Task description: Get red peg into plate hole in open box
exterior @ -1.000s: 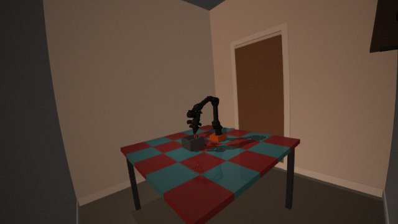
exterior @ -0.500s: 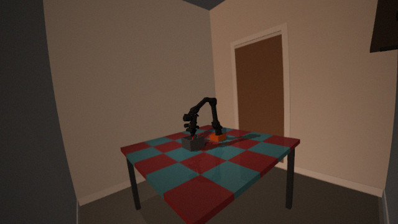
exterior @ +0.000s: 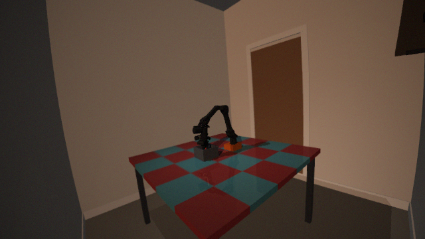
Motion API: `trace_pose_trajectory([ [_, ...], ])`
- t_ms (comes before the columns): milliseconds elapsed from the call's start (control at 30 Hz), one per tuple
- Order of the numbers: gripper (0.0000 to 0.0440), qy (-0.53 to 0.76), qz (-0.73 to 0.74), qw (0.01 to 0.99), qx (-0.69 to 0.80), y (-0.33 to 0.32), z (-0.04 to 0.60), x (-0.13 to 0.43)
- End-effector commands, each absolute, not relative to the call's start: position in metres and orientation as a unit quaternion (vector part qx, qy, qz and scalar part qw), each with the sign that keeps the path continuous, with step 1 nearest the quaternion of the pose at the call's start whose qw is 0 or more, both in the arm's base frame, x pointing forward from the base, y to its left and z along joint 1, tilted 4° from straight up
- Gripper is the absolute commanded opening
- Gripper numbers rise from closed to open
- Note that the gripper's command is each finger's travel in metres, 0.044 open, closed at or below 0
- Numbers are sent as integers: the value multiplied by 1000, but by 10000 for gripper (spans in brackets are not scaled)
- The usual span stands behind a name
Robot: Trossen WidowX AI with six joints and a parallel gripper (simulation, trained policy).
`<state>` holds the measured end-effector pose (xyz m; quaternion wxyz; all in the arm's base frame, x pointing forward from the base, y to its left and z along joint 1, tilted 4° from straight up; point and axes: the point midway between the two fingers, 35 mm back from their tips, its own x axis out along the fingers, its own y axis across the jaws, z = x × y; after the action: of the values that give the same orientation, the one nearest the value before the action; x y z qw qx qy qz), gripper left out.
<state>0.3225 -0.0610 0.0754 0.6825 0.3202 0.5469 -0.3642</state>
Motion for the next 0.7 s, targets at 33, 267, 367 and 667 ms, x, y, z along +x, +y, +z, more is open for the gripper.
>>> trace_pose_trajectory([
  [33, 209, 546, -357, 688, 319, -66, 80, 334],
  [267, 358, 545, -353, 693, 315, -75, 82, 348],
  [367, 437, 536, -351, 700, 316, -80, 86, 356],
  [667, 440, 501, -349, 723, 322, -95, 100, 377],
])
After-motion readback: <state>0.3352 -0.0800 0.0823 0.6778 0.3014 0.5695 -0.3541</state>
